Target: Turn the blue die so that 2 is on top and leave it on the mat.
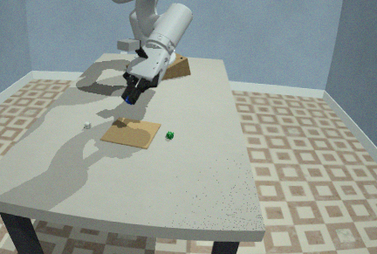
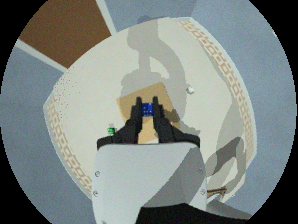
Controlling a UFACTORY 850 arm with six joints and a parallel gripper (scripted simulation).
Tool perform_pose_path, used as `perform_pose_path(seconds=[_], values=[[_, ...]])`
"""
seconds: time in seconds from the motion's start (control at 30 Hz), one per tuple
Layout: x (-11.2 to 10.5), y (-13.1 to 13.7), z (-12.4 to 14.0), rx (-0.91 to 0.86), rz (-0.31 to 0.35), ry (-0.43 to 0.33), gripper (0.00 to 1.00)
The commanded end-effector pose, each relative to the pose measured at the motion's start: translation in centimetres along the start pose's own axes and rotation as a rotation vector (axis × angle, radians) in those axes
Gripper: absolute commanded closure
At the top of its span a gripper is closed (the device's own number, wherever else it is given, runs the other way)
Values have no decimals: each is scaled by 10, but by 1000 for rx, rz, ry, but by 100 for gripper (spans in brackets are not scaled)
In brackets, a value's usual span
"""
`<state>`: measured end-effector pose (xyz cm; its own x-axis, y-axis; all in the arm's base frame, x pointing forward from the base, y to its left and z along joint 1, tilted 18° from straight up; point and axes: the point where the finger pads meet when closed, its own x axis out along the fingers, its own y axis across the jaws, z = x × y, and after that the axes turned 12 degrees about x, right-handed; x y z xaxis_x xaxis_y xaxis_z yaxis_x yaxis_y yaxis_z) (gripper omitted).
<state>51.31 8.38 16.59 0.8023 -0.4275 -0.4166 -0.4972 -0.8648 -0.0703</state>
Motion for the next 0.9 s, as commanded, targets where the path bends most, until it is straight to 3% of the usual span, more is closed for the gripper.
perform_pose_path(seconds=[0.0, 0.33, 0.87], values=[[1, 0, 0, 3, -4, 25, 89], [8, 2, 7, 3, -4, 25, 89], [43, 10, 47, 3, -4, 25, 89]])
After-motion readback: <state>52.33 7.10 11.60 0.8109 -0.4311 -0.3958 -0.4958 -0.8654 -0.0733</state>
